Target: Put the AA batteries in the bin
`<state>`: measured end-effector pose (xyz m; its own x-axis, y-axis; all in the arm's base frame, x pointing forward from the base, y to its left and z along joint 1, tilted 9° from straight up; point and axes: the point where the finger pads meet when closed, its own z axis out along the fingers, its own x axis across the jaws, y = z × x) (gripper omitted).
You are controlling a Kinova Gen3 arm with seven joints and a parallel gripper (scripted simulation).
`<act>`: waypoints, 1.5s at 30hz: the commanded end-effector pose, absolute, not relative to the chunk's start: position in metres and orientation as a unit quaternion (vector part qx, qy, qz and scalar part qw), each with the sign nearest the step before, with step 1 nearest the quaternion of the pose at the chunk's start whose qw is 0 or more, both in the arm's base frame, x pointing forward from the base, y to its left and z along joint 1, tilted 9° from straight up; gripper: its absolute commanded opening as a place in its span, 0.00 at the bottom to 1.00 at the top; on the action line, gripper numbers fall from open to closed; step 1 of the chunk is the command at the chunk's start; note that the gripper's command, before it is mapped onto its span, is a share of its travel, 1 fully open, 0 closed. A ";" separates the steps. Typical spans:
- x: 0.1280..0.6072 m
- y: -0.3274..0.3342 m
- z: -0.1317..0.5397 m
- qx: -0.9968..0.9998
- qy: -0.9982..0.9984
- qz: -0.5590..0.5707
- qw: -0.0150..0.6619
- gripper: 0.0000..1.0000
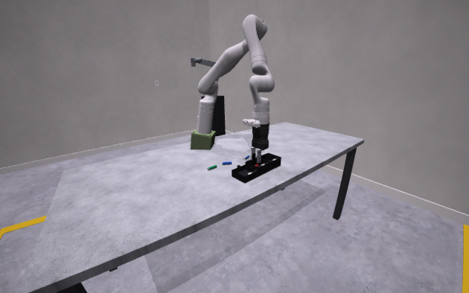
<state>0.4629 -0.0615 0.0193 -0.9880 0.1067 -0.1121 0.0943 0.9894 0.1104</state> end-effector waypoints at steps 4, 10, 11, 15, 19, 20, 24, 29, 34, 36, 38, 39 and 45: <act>0.465 -0.061 0.027 0.049 0.995 0.053 0.063 0.60; 0.464 -0.062 0.035 0.049 0.995 0.053 0.063 0.60; 0.463 -0.062 0.040 0.049 0.995 0.053 0.063 0.60; 0.463 -0.063 0.043 0.049 0.995 0.053 0.063 0.60; 0.463 -0.063 0.043 0.049 0.995 0.053 0.063 0.60; 0.463 -0.063 0.043 0.049 0.995 0.053 0.063 0.60; 0.463 -0.062 0.043 0.049 0.995 0.053 0.063 0.60; 0.461 -0.064 0.063 0.049 0.995 0.053 0.063 1.00; 0.458 -0.066 0.082 0.049 0.995 0.053 0.063 1.00; 0.457 -0.067 0.090 0.049 0.995 0.053 0.063 1.00; 0.457 -0.067 0.090 0.049 0.995 0.053 0.063 1.00; 0.456 -0.067 0.094 0.049 0.995 0.053 0.063 1.00; 0.453 -0.070 0.118 0.049 0.995 0.053 0.063 1.00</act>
<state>0.4486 -0.0715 0.1045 -0.9889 0.1094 -0.1001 0.0985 0.9893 0.1075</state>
